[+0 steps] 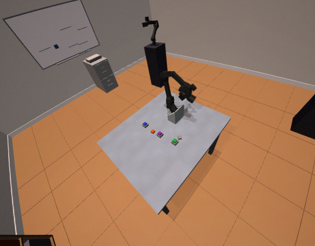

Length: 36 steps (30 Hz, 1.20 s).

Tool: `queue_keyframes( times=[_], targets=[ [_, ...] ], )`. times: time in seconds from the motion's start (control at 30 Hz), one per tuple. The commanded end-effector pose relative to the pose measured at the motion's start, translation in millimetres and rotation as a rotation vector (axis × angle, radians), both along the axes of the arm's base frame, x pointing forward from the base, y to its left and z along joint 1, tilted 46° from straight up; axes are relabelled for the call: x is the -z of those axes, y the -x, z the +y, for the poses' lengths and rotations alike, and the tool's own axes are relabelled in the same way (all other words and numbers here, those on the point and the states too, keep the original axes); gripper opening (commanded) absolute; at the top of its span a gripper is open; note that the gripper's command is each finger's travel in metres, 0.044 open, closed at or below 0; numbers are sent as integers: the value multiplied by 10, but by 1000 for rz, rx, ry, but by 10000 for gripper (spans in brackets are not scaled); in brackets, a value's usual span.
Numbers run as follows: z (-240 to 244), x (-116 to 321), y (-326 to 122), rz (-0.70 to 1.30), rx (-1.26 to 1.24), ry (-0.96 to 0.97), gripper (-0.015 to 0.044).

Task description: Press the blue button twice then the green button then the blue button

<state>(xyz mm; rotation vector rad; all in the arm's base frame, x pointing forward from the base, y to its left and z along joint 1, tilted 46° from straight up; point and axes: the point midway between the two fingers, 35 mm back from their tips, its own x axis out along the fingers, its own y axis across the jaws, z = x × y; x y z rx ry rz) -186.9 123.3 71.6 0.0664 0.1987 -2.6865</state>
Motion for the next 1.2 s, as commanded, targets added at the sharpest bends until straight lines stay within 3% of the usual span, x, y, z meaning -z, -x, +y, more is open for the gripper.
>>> queue_keyframes(
  times=[0.0, 0.23, 0.4, 0.6, 0.9, 1.17],
  targets=[
    [10, 2, -14, -8, 1, 5, 400],
    [363, 137, -666, -352, 93, 221, 400],
    [531, 255, -1345, -669, 273, 436, 400],
    [547, 317, -1949, -914, 479, 639, 400],
    [299, 303, -2940, -1254, 901, 1024, 400],
    [-263, 126, -3773, -1492, 1378, 1447, 400]
  ],
)
